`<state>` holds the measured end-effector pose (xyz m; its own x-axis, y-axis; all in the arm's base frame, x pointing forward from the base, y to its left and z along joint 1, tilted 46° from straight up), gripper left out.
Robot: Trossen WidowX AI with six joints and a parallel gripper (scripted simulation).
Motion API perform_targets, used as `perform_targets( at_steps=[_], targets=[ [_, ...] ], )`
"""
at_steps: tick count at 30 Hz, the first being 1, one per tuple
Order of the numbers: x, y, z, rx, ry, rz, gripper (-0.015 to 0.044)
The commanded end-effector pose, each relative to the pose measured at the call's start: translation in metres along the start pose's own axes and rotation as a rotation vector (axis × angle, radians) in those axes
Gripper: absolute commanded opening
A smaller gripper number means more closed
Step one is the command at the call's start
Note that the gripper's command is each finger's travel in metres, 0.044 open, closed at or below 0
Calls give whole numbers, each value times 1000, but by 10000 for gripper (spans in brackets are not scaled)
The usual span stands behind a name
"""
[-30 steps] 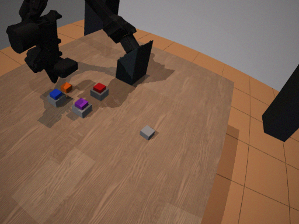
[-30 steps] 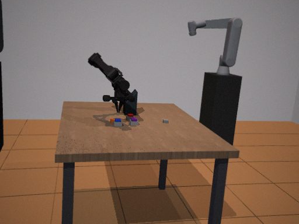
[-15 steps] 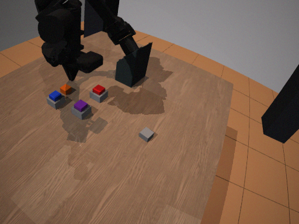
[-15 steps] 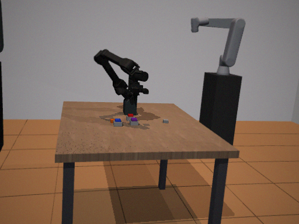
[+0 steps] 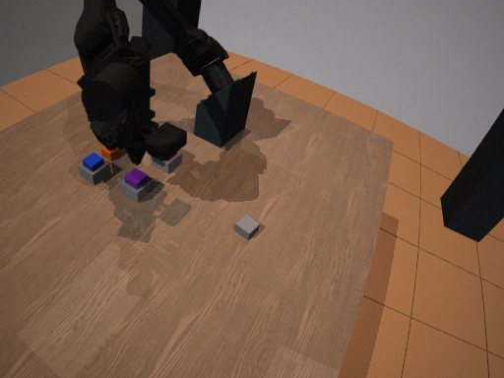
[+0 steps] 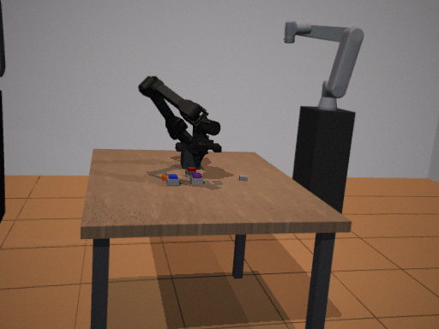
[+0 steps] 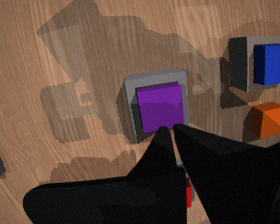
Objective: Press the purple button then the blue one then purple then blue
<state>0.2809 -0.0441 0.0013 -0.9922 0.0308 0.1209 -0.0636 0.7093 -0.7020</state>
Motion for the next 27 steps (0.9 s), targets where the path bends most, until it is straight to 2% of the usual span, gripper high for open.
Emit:
perform_targets(
  at_steps=[1, 27],
  targets=[
    [-2, 0, 4, 6, -18, -2, 20],
    [-3, 0, 36, 7, -17, -2, 20]
  ],
)
Point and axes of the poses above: the point midway between the two fingers, 35 mm back from their tips, its own z axis out along the fingers, its own y axis across the jaws, x = y × z, the point moved 1 cm from there along -z, back along the fingers, and after that the axes turned 8 degrees about -z, right-handed, at the moved point
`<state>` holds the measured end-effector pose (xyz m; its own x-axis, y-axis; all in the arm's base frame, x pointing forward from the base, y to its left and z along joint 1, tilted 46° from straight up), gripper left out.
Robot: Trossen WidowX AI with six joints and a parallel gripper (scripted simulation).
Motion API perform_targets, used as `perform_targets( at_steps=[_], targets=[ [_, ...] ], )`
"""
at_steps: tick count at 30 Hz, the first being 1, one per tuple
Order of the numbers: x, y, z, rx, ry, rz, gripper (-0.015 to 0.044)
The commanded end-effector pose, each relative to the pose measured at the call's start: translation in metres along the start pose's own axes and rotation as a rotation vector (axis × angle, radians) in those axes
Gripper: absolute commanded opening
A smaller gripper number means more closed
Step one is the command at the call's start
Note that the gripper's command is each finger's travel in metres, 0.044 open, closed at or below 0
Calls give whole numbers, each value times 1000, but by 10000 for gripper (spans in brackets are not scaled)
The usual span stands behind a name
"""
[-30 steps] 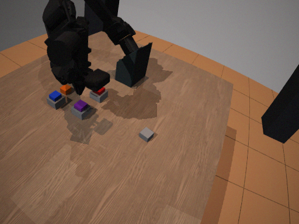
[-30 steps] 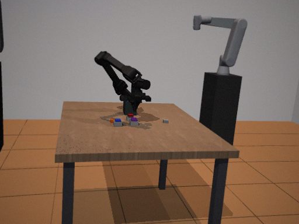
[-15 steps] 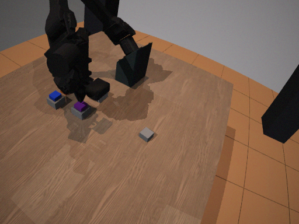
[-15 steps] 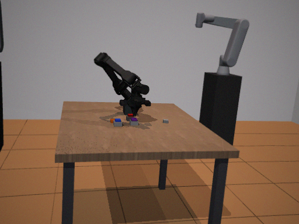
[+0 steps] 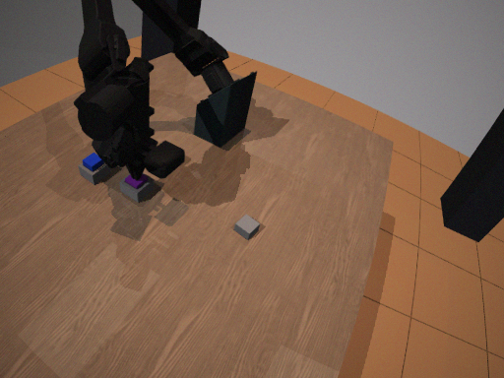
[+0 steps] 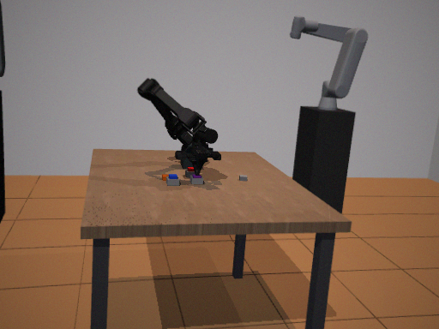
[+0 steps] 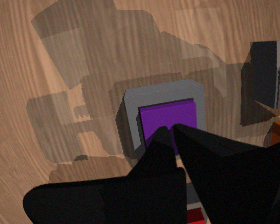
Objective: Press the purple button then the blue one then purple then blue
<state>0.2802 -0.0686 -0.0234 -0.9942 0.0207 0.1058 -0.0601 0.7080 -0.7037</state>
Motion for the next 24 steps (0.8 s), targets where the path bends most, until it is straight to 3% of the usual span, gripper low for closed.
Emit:
perform_targets(
  at_steps=[1, 13, 24],
  targets=[
    [0, -1, 1, 5, 1, -6, 20],
    [0, -1, 1, 5, 1, -6, 20],
    [-2, 1, -54, 1, -1, -6, 20]
  ],
)
Point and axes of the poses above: the point midway between the two fingers, 35 mm back from their tips, its own z axis out along the fingers, its own y axis across the jaws, x = y × z, the point moved 1 cm from there along -z, back along the fingers, and after that the axes turned 8 degrees about -z, right-handed, at the moved point
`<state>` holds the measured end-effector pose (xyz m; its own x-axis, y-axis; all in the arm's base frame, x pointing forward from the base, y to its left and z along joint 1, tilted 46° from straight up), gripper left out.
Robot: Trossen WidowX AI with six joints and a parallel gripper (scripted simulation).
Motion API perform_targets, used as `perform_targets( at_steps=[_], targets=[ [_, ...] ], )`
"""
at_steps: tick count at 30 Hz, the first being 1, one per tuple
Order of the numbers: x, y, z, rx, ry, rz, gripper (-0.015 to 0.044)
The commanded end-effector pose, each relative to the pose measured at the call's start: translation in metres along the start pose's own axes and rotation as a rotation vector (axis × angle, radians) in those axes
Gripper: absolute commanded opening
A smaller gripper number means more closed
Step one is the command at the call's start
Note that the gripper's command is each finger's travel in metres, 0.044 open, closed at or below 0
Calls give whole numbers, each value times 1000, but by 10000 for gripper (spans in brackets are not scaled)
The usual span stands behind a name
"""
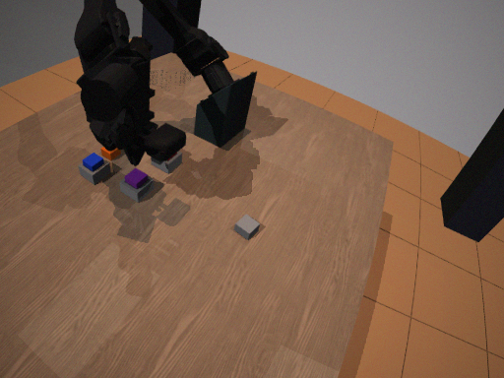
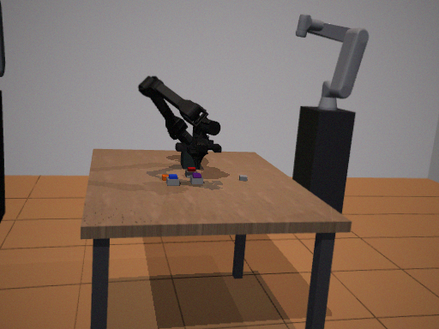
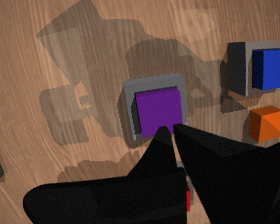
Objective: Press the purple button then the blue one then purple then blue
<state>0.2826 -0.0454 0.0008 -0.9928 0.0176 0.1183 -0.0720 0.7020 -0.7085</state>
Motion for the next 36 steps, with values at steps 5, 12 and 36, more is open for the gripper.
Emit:
perform_targets(
  at_steps=[5, 12, 36],
  targets=[
    [0, 1, -60, -7, -6, 5, 20],
    [-9, -51, -60, -12, -9, 4, 20],
    [-8, -106, 8, 0, -6, 6, 20]
  ],
)
Point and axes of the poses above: the point midway between the two fingers, 35 mm back from their tips, its own z axis out along the fingers, its own y axis across the jaws, x = y × z, the point moved 1 cm from there along -z, back along the fingers, and after that the axes turned 8 degrees about -z, right-handed, at the moved point
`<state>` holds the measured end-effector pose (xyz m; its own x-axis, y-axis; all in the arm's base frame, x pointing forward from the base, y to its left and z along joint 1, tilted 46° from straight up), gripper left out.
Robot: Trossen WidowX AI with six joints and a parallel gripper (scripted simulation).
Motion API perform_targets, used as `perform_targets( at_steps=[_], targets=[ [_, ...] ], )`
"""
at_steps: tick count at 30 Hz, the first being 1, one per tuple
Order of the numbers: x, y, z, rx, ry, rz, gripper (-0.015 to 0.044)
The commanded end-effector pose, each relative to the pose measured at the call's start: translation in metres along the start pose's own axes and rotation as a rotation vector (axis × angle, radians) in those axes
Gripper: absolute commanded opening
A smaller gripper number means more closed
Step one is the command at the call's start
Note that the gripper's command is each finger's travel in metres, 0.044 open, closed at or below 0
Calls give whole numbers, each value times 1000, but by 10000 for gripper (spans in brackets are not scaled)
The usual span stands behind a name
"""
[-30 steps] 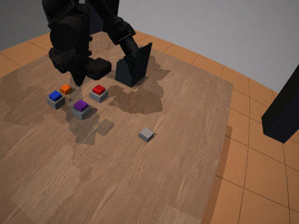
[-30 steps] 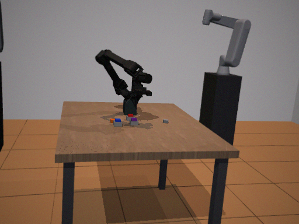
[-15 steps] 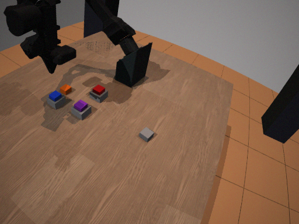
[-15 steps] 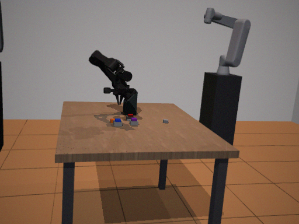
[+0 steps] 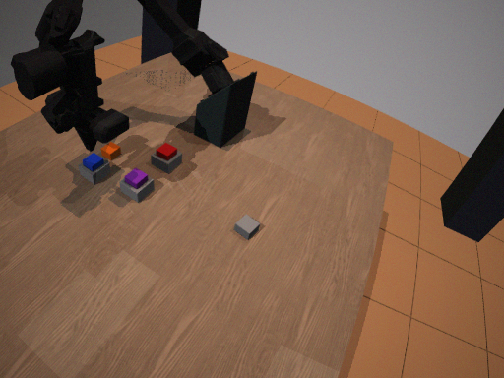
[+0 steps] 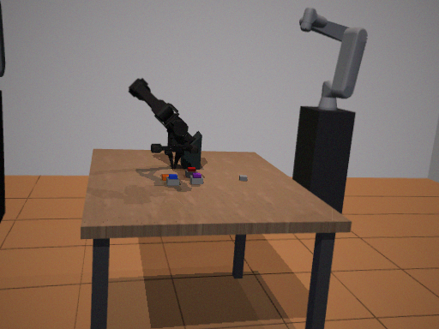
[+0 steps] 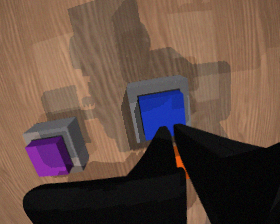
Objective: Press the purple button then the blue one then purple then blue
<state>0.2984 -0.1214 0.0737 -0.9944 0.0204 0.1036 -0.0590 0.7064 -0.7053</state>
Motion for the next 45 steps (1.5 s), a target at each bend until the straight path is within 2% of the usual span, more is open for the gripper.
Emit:
perform_targets(
  at_steps=[1, 18, 36, 40, 44, 45],
  targets=[
    [1, 0, 8, 6, 2, -7, 20],
    [1, -1, 34, 8, 2, -6, 20],
    [1, -1, 35, 8, 2, -6, 20],
    [1, 0, 3, 6, 2, -6, 20],
    [1, 0, 0, 6, 2, -7, 20],
    [-1, 2, -1, 4, 0, -7, 46]
  ],
)
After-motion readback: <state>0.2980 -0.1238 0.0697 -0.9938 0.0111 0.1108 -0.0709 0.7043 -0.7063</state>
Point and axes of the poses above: the point midway between the two fingers, 35 mm back from their tips, its own z axis out along the fingers, its own y axis across the jaws, x = y × z, the point moved 1 cm from there along -z, back along the fingers, and after that the axes turned 8 degrees about -z, right-handed, at the moved point
